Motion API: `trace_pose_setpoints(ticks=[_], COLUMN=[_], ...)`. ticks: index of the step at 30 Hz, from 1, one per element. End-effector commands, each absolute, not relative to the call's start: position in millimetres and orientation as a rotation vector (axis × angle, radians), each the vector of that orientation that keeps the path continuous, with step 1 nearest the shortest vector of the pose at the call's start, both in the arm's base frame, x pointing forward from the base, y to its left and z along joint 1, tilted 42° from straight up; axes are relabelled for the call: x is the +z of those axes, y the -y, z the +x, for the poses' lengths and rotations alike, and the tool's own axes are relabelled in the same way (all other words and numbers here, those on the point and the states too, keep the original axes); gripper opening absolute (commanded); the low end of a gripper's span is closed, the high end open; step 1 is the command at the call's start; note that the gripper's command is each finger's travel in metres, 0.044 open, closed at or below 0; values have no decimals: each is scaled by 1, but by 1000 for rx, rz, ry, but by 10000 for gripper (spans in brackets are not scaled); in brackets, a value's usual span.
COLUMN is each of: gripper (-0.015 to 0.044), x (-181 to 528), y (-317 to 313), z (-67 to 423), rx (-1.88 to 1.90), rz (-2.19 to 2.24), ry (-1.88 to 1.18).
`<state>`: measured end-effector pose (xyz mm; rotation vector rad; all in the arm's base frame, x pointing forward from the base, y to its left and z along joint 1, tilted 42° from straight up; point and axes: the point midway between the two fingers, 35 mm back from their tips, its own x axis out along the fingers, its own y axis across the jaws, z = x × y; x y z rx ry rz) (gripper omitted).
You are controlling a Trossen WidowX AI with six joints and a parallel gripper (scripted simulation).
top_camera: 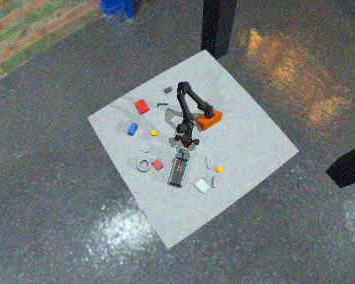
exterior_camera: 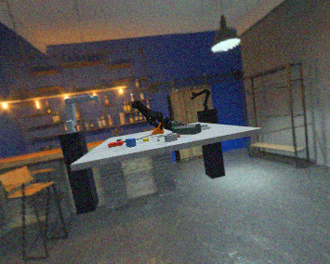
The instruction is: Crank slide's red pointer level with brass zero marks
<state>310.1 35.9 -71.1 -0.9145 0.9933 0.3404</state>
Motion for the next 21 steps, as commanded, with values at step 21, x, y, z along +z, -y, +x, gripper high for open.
trace_pose_setpoints(ticks=[21], gripper=[0], x=[-63], y=[-29], z=[318], rx=[313], rz=[-917], ry=[-986])
